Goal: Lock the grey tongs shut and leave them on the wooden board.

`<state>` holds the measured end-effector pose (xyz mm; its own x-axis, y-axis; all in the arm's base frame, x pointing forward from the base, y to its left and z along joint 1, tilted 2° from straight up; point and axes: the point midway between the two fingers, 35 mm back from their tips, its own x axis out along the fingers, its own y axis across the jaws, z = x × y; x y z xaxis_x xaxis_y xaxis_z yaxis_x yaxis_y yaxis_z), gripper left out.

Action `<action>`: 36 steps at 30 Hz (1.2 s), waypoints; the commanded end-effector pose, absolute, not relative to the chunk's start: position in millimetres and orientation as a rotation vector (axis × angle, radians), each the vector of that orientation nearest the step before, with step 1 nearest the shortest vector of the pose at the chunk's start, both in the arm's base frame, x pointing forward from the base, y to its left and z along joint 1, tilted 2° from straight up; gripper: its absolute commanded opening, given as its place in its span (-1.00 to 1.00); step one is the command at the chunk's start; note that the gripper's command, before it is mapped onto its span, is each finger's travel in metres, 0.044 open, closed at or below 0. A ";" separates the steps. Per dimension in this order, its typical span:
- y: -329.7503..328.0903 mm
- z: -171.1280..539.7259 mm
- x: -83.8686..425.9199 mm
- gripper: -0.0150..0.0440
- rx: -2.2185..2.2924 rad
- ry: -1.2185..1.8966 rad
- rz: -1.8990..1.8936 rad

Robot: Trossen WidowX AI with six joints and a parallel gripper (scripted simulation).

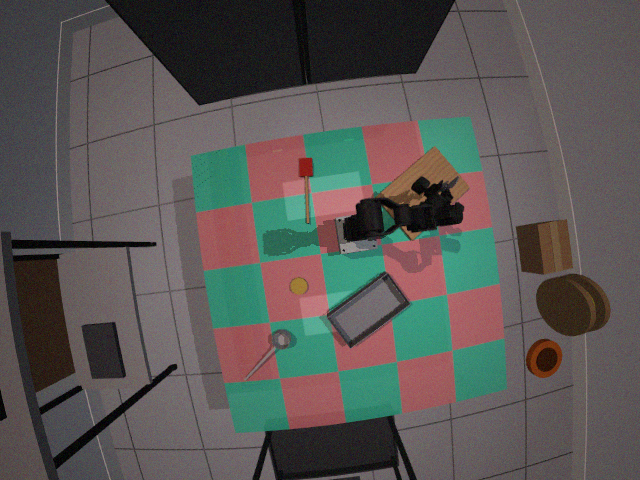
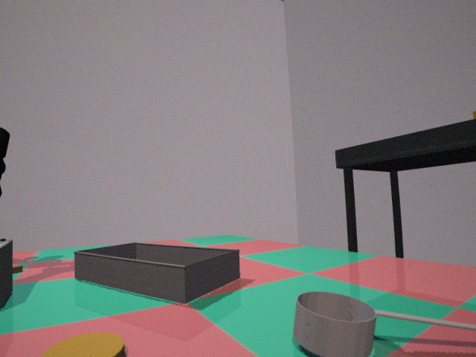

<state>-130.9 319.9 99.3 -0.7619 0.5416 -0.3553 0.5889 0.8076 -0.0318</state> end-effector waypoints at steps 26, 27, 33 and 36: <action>373.3 95.9 -142.3 -1.00 0.833 2.326 -0.235; 374.7 95.3 -142.7 -1.00 0.829 2.312 -0.236; 377.1 96.4 -142.3 -1.00 0.819 2.289 -0.222; 377.6 95.9 -142.7 -1.00 0.816 2.278 -0.226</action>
